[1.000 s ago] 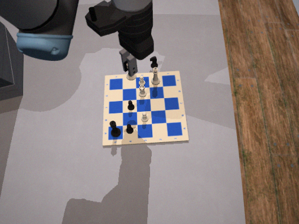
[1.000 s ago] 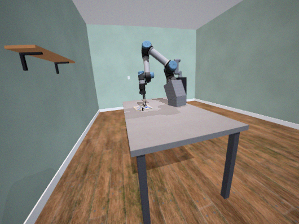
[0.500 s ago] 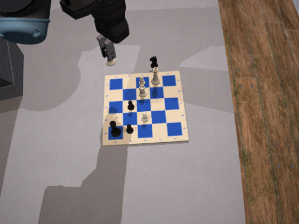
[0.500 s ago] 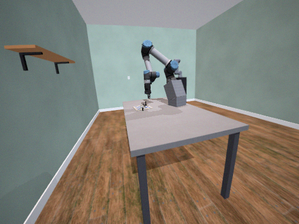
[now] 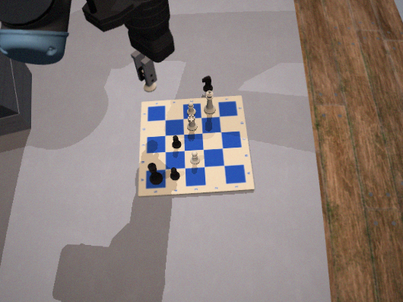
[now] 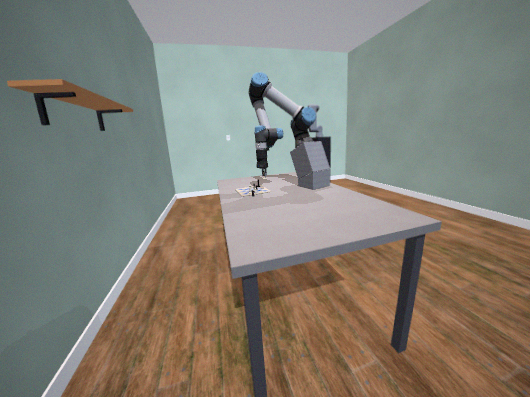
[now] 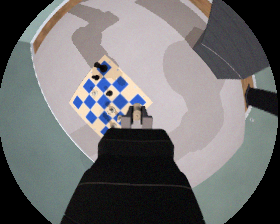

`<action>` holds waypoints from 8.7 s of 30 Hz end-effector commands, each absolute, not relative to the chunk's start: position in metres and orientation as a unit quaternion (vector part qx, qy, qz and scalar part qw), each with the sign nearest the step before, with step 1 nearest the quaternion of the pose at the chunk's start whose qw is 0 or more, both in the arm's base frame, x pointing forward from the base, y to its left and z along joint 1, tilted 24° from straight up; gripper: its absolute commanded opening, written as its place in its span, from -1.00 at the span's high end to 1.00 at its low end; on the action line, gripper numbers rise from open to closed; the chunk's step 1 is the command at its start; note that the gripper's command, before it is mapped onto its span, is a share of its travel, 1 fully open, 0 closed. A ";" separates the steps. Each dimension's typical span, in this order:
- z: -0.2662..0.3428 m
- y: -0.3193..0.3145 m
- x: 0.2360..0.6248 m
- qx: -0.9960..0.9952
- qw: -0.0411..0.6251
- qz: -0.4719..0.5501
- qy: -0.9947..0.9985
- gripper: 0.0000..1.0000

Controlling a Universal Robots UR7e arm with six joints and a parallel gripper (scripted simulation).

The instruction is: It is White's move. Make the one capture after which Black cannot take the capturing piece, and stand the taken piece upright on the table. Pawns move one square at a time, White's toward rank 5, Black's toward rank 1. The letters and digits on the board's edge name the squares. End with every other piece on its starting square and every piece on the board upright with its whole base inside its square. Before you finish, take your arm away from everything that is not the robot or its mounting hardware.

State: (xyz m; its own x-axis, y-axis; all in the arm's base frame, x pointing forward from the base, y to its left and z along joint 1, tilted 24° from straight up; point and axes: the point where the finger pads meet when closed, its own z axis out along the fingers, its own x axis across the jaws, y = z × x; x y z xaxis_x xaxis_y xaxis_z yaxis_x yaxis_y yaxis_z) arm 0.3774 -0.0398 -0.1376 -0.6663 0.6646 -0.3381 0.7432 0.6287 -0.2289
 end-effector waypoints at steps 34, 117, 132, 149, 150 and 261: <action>-0.216 -0.074 0.383 0.393 0.112 -0.176 0.896 1.00; -0.219 -0.076 0.384 0.393 0.112 -0.176 0.896 1.00; -0.219 -0.076 0.384 0.393 0.112 -0.176 0.896 0.37; -0.219 -0.076 0.384 0.393 0.112 -0.176 0.896 -0.58; -0.219 -0.076 0.384 0.393 0.112 -0.176 0.896 -0.58; -0.078 -0.013 0.374 0.393 0.112 -0.176 0.896 -1.00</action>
